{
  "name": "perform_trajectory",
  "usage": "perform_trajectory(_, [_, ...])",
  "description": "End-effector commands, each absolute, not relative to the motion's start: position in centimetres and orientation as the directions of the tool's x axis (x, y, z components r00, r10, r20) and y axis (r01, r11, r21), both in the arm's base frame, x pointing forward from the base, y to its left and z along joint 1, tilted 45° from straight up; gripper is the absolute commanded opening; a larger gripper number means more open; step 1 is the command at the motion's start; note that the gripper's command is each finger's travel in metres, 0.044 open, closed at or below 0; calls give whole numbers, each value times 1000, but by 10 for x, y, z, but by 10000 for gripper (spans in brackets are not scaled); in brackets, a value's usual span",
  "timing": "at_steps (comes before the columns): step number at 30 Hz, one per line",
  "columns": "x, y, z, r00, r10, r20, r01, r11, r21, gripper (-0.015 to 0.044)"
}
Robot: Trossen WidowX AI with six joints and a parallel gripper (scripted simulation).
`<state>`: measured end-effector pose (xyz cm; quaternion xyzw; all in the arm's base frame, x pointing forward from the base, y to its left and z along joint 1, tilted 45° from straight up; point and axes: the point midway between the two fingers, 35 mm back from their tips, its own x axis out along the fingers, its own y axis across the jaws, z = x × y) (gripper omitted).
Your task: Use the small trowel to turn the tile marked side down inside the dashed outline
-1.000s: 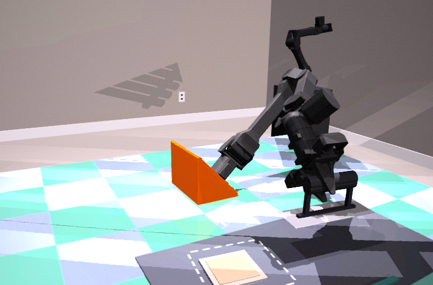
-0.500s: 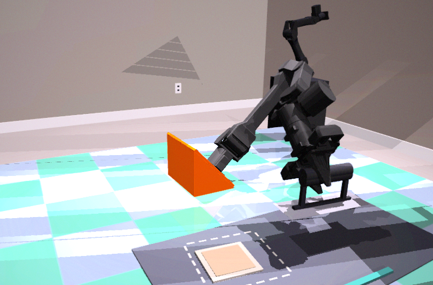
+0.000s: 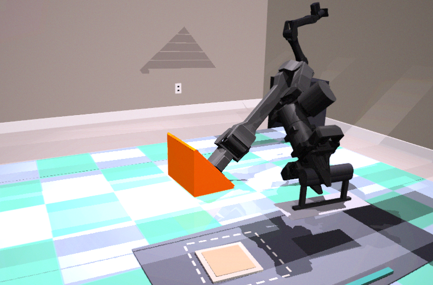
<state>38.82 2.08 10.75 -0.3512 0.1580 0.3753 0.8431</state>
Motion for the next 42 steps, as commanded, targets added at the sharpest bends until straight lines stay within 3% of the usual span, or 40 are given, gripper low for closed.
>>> perform_trajectory(1, [389,23,108,664,519,-537,-747,478,-462,0])
perform_trajectory(19, [390,79,120,521,423,-741,-750,642,-160,0])
perform_trajectory(42, [355,136,156,364,183,-913,-549,834,-52,0])
